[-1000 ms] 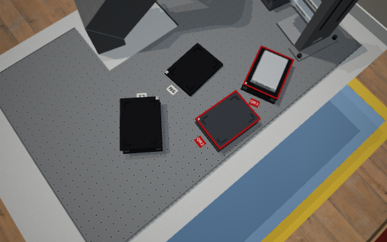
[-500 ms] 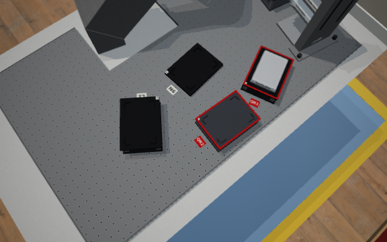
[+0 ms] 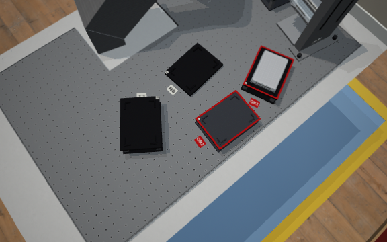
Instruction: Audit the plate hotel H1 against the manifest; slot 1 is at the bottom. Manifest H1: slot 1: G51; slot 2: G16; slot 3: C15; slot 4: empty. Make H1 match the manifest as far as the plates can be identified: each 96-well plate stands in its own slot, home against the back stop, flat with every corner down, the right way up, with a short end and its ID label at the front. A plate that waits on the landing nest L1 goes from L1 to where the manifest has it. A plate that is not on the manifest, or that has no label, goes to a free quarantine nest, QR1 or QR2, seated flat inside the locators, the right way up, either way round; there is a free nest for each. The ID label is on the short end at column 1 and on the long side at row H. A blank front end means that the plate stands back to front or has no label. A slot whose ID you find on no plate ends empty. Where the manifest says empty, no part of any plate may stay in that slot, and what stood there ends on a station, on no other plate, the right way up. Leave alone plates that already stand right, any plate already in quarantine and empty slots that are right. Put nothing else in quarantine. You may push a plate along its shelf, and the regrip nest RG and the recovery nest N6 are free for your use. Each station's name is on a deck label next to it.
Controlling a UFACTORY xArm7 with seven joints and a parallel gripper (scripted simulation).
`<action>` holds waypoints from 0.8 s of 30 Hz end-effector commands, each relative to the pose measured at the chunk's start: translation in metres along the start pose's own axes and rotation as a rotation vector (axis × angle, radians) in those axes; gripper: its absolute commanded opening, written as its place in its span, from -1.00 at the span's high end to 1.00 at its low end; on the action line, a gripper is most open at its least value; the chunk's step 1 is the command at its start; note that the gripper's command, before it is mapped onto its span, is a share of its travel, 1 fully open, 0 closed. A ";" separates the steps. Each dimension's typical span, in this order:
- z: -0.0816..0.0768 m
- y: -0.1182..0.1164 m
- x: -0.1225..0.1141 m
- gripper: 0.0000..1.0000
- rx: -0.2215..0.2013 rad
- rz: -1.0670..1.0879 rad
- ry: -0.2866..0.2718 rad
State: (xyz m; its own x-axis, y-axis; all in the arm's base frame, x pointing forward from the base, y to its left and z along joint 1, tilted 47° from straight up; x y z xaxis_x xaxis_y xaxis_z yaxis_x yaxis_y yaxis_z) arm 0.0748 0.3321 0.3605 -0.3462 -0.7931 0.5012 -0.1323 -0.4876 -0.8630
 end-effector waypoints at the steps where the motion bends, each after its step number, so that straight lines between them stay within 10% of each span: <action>1: 0.012 -0.003 0.008 -1.00 0.000 0.002 -0.002; 24: 0.055 -0.009 0.033 -1.00 0.000 0.002 -0.002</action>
State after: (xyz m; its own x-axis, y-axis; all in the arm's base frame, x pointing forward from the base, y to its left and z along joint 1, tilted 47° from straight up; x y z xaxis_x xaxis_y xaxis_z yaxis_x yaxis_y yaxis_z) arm 0.1099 0.2962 0.3841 -0.3461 -0.7931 0.5013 -0.1322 -0.4877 -0.8629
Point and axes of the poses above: the point where the finger pads meet when closed, its own z axis out along the fingers, its own y axis across the jaws, x = y × z, the point moved 9 cm from there along -z, back along the fingers, and after that the axes turned 13 degrees about z, right-handed, at the moved point
